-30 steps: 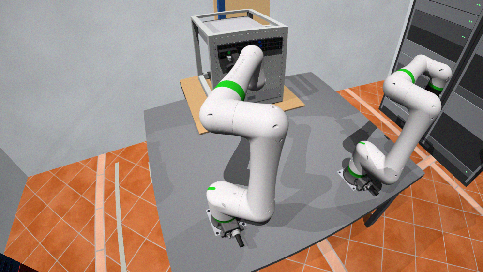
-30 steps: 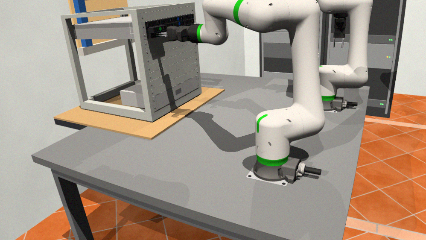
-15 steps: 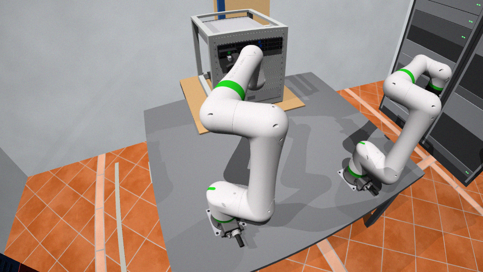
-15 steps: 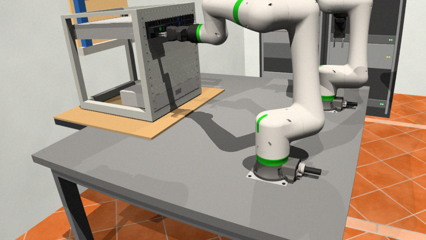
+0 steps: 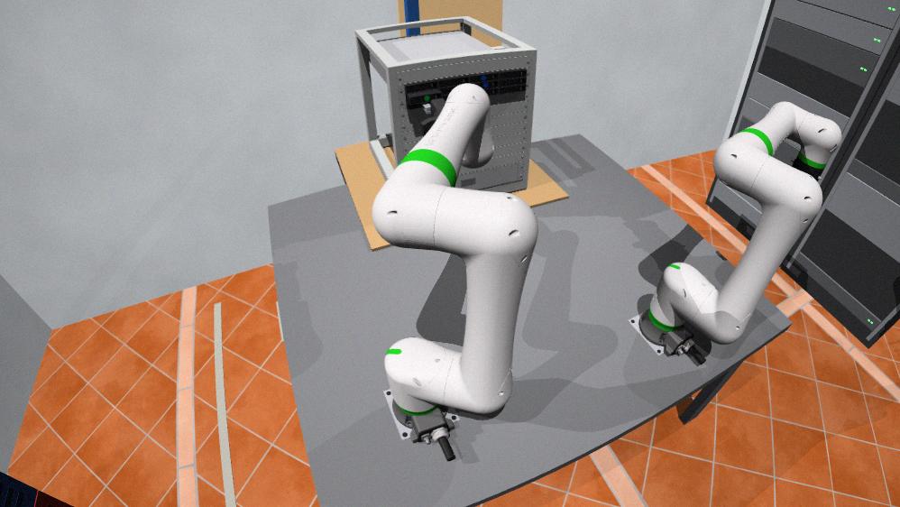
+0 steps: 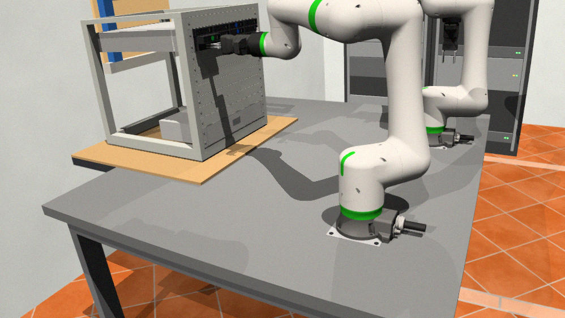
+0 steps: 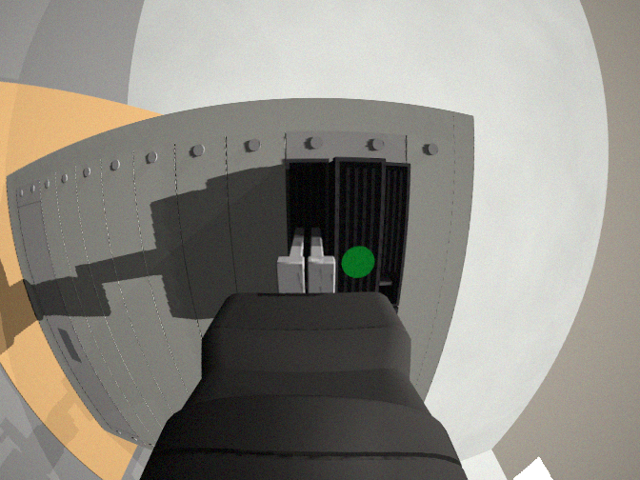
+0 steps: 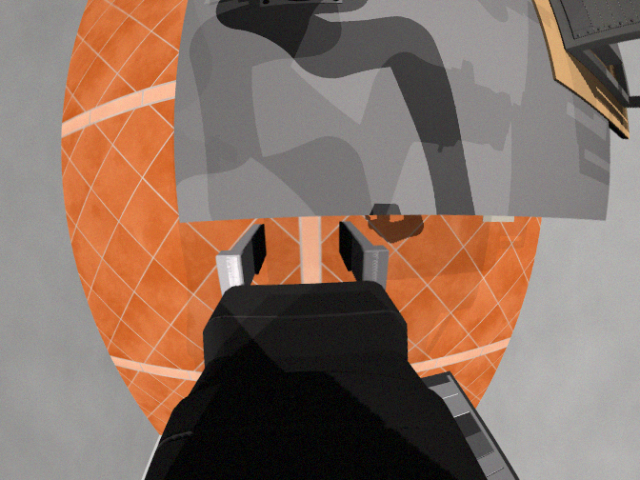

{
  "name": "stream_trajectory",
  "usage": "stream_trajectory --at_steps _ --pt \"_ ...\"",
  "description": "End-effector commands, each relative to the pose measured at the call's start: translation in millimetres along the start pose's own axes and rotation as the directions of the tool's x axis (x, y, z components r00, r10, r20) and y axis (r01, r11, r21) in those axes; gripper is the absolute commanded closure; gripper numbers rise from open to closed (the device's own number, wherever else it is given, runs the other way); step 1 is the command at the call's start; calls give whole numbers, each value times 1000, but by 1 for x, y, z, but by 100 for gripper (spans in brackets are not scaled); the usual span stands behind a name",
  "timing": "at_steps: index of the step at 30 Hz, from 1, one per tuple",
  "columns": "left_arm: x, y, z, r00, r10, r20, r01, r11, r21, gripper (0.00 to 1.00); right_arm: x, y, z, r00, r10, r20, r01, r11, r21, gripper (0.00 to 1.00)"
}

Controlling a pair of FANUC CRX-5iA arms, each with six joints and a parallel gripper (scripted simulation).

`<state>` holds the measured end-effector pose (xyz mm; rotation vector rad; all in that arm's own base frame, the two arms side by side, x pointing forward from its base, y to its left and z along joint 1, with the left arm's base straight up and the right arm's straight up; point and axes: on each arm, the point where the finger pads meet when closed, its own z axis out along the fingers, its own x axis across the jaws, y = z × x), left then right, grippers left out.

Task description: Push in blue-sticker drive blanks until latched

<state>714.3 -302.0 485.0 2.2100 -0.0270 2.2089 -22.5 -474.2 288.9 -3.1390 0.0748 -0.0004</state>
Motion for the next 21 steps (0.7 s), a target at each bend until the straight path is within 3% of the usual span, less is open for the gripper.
stream_trajectory --at_steps 1,21 --pt "2 0 0 1000 -1 -2 1 1000 0 100 0 0 -1 1000 0 0 0 1000 -2 0" --pt "2 0 3 1000 -1 -2 1 1000 0 100 0 0 -1 1000 0 0 0 1000 -2 0"
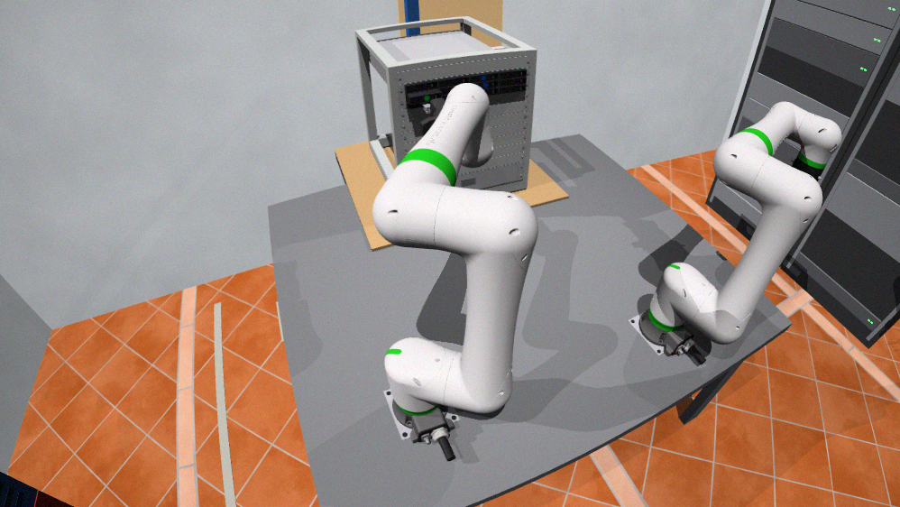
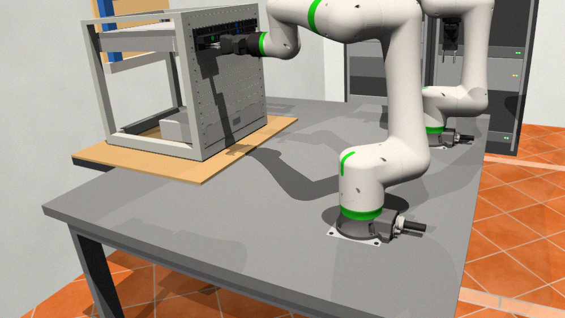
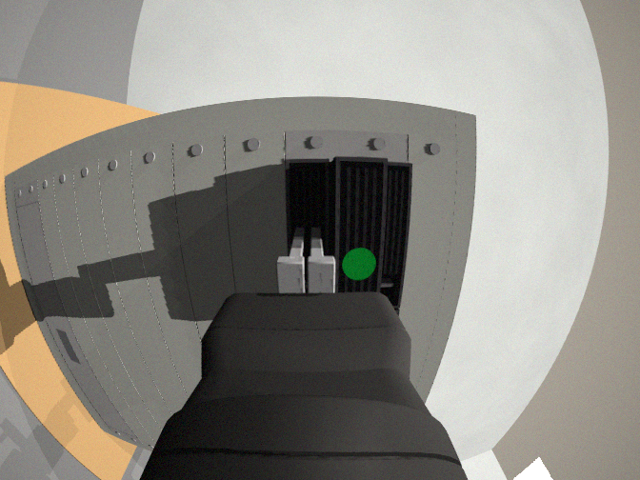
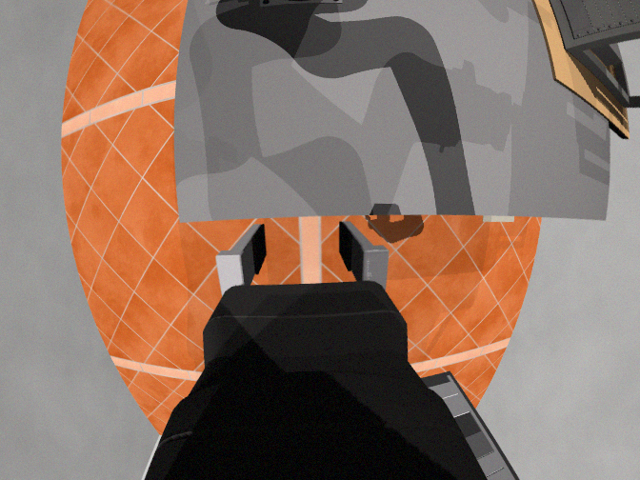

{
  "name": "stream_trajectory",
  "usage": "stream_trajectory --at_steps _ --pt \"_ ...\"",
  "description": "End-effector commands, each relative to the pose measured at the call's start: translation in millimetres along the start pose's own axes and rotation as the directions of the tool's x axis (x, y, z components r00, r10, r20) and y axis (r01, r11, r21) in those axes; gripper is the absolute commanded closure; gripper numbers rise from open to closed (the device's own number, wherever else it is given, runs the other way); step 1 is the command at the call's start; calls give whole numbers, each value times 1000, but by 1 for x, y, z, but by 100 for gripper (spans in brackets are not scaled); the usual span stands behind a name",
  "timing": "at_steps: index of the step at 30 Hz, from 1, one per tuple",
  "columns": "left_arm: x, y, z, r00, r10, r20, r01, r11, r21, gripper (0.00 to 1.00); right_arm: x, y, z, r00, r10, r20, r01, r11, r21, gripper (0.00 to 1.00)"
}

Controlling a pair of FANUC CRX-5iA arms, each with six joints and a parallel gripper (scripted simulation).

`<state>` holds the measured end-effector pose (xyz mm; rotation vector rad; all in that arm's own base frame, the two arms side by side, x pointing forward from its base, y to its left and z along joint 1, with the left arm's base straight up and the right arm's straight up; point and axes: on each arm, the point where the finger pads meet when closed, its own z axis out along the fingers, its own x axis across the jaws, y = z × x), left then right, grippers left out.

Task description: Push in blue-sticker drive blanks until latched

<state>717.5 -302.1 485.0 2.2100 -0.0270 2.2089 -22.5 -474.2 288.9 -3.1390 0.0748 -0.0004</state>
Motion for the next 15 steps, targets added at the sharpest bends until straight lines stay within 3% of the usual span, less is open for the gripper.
stream_trajectory --at_steps 1,15 --pt "2 0 1 1000 -1 -2 1 1000 0 100 0 0 -1 1000 0 0 0 1000 -2 0" --pt "2 0 3 1000 -1 -2 1 1000 0 100 0 0 -1 1000 0 0 0 1000 -2 0"
